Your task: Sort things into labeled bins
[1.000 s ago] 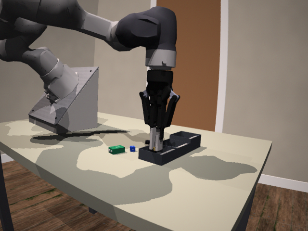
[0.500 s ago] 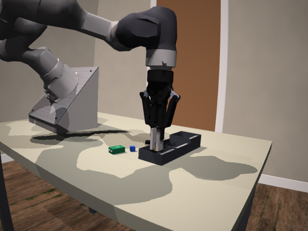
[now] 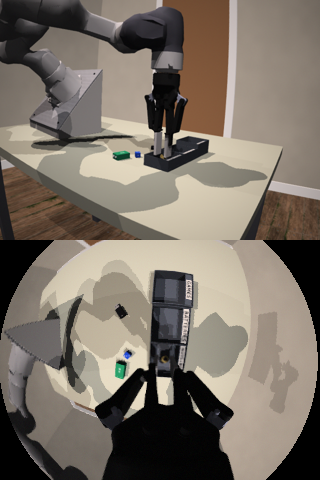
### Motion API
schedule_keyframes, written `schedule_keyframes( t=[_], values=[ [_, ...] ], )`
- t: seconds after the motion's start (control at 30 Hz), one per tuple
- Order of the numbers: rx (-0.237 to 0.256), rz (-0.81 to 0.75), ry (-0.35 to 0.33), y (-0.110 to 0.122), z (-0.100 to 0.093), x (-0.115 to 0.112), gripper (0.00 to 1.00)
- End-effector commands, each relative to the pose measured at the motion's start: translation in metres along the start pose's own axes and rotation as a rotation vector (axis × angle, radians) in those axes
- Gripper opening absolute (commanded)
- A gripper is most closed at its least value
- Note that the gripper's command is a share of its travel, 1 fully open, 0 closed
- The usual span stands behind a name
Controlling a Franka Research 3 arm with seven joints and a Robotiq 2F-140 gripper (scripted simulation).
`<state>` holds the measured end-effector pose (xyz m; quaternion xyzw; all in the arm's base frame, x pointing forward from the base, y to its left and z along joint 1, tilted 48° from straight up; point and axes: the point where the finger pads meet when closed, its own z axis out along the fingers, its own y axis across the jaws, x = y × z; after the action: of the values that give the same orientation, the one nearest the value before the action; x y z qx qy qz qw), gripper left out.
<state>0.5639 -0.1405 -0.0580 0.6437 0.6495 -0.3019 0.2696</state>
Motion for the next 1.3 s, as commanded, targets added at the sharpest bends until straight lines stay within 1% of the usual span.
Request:
schedule_keyframes(
  t=[0.0,0.47,1.27],
  values=[
    [-0.001,-0.003,0.0,0.001,0.001,-0.001,0.19],
    [-0.001,-0.003,0.0,0.001,0.001,-0.001,0.19],
    [-0.001,-0.003,0.0,0.001,-0.028,-0.001,0.19]
  ],
)
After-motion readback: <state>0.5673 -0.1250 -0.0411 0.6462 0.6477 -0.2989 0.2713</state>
